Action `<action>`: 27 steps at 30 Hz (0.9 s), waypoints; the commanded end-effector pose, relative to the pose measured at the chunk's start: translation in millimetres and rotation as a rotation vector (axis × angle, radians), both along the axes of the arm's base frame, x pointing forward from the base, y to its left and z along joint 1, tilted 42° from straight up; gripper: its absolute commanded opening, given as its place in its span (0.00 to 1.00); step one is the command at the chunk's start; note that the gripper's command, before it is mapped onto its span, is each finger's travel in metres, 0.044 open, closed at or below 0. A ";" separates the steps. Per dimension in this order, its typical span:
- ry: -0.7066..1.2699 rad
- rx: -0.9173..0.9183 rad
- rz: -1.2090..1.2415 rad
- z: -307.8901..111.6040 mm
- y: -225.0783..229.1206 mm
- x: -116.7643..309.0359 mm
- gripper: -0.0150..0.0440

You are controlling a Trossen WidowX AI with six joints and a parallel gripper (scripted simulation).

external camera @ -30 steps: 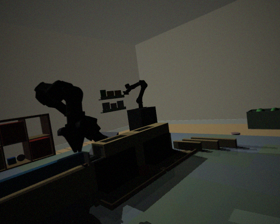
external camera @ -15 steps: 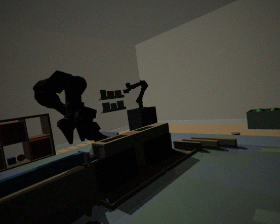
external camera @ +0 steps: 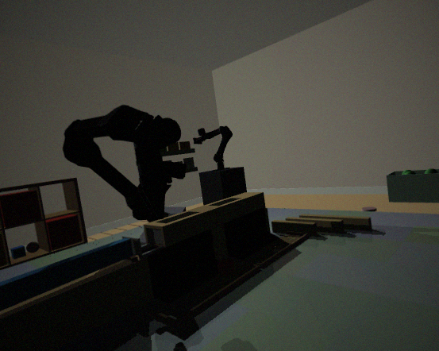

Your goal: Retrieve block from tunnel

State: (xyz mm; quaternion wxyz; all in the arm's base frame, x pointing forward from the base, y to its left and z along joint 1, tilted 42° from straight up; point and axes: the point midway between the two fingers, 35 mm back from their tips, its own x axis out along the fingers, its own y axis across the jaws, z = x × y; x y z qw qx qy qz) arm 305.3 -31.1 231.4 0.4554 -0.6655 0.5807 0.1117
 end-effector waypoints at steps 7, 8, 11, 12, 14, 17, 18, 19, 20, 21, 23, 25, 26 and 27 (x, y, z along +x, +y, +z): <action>-0.394 0.254 -0.552 -55.0 76.0 39.6 1.00; -0.415 0.262 -0.582 -58.5 79.7 40.7 1.00; -0.476 0.283 -0.674 -69.1 90.7 43.8 1.00; -0.497 0.289 -0.704 -72.7 94.3 44.7 1.00; -0.539 0.300 -0.765 -79.9 101.6 46.1 1.00; -0.599 0.313 -0.850 -90.3 111.7 47.7 1.00; -0.607 0.314 -0.860 -91.6 112.9 47.8 1.00; -0.608 0.314 -0.861 -91.8 113.2 47.9 1.00; -0.608 0.314 -0.861 -91.8 113.2 47.9 1.00; -0.608 0.314 -0.861 -91.8 113.2 47.9 1.00; -0.608 0.314 -0.861 -91.8 113.2 47.9 1.00; -0.608 0.314 -0.861 -91.8 113.2 47.9 1.00; -0.608 0.314 -0.861 -91.8 113.2 47.9 1.00; -0.608 0.314 -0.861 -91.8 113.2 47.9 1.00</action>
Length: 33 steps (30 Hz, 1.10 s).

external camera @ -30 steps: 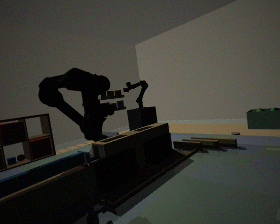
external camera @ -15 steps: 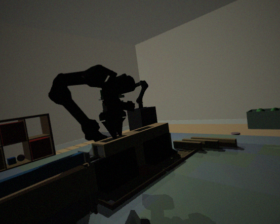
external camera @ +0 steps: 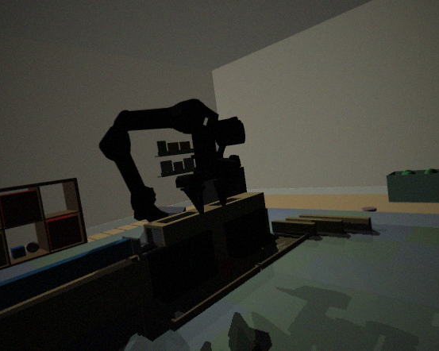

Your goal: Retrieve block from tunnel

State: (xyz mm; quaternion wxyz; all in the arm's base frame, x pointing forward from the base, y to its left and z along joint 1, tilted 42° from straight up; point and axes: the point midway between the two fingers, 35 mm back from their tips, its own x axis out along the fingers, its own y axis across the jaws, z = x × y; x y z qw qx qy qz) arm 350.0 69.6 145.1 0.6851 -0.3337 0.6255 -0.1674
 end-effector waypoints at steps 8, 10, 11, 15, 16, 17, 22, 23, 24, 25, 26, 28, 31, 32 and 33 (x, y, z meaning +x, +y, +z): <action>-0.062 0.026 -0.080 -5.7 12.4 3.3 1.00; -0.062 0.027 -0.080 -6.8 11.7 3.9 1.00; -0.062 0.027 -0.080 -7.6 11.1 4.3 1.00; -0.062 0.028 -0.080 -12.4 8.0 6.7 1.00; -0.061 0.028 -0.080 -13.7 7.2 7.3 1.00; -0.061 0.029 -0.080 -15.0 6.4 7.9 1.00; -0.061 0.030 -0.080 -21.4 2.0 10.8 1.00; -0.061 0.030 -0.080 -22.6 1.2 11.4 1.00; -0.061 0.030 -0.080 -23.9 0.3 11.9 1.00; -0.061 0.031 -0.080 -25.2 -0.6 12.5 1.00; -0.061 0.031 -0.080 -26.5 -1.5 13.1 1.00; -0.061 0.031 -0.080 -29.0 -3.3 14.1 1.00; -0.061 0.032 -0.080 -32.8 -6.1 15.7 1.00; -0.061 0.032 -0.080 -34.1 -7.0 16.2 1.00; -0.061 0.032 -0.080 -35.3 -8.0 16.7 1.00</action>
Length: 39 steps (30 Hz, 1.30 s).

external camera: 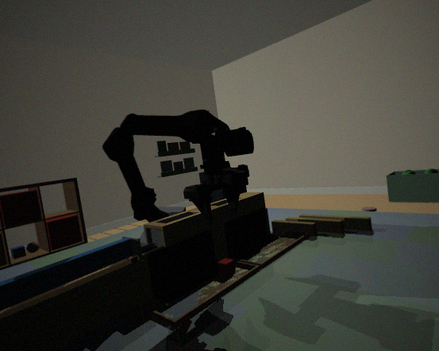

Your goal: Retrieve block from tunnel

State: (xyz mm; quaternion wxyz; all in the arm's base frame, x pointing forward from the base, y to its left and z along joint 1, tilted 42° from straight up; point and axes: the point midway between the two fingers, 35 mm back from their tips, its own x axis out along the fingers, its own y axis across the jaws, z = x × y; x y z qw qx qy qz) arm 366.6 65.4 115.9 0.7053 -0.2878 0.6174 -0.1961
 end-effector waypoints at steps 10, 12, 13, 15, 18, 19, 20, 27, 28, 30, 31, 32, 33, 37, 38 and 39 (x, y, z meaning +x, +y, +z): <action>0.009 -0.004 0.005 -18.8 -13.4 4.7 1.00; 0.009 -0.004 0.005 -21.3 -15.4 5.6 1.00; 0.009 -0.004 0.005 -22.6 -16.4 6.0 1.00; 0.009 -0.004 0.005 -25.1 -18.4 6.7 1.00; 0.009 -0.004 0.005 -28.8 -21.5 7.9 1.00; 0.009 -0.004 0.005 -30.0 -22.5 8.2 1.00; 0.009 -0.004 0.005 -31.3 -23.6 8.6 1.00; 0.009 -0.004 0.005 -40.0 -31.0 10.8 1.00; 0.009 -0.004 0.005 -41.2 -32.1 11.1 1.00; 0.008 -0.004 0.005 -43.7 -34.2 11.6 1.00; 0.008 -0.004 0.005 -44.9 -35.3 11.9 1.00; 0.008 -0.004 0.005 -46.1 -36.4 12.2 1.00; 0.008 -0.004 0.005 -47.3 -37.5 12.4 1.00; 0.008 -0.005 0.005 -52.2 -41.9 13.3 1.00; 0.008 -0.005 0.005 -53.4 -43.0 13.5 1.00; 0.008 -0.005 0.005 -54.6 -44.1 13.7 1.00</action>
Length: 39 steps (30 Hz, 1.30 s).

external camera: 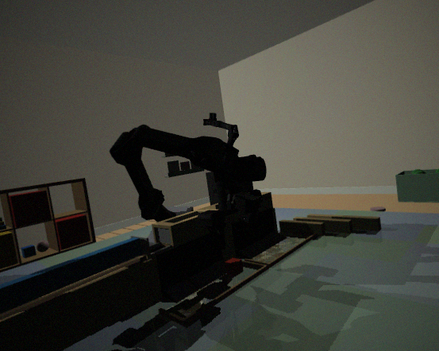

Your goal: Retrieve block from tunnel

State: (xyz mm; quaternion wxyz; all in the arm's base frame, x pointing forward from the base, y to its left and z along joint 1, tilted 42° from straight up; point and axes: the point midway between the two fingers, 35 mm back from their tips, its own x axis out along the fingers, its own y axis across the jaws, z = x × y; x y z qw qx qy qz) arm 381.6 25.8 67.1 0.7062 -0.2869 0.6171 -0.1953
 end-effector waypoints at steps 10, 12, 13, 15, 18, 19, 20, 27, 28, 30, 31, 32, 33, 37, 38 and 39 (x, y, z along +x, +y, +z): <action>0.009 -0.009 0.005 -17.7 -15.8 0.1 1.00; 0.009 -0.010 0.005 -20.1 -18.2 0.3 1.00; 0.009 -0.010 0.005 -21.3 -19.3 0.4 1.00; 0.009 -0.011 0.005 -23.7 -21.7 0.5 1.00; 0.008 -0.012 0.004 -27.2 -25.2 0.6 1.00; 0.008 -0.012 0.004 -28.4 -26.4 0.6 1.00; 0.008 -0.012 0.004 -29.5 -27.6 0.6 1.00; 0.008 -0.014 0.004 -37.6 -35.9 0.4 1.00; 0.008 -0.015 0.004 -38.7 -37.1 0.4 1.00; 0.008 -0.016 0.004 -41.0 -39.5 0.2 1.00; 0.008 -0.016 0.004 -42.1 -40.7 0.1 1.00; 0.008 -0.016 0.004 -43.2 -41.9 0.0 1.00; 0.008 -0.017 0.004 -44.3 -43.1 -0.1 1.00; 0.008 -0.018 0.004 -48.7 -47.9 -0.6 1.00; 0.008 -0.019 0.003 -49.8 -49.1 -0.8 1.00; 0.008 -0.019 0.003 -50.9 -50.3 -1.0 1.00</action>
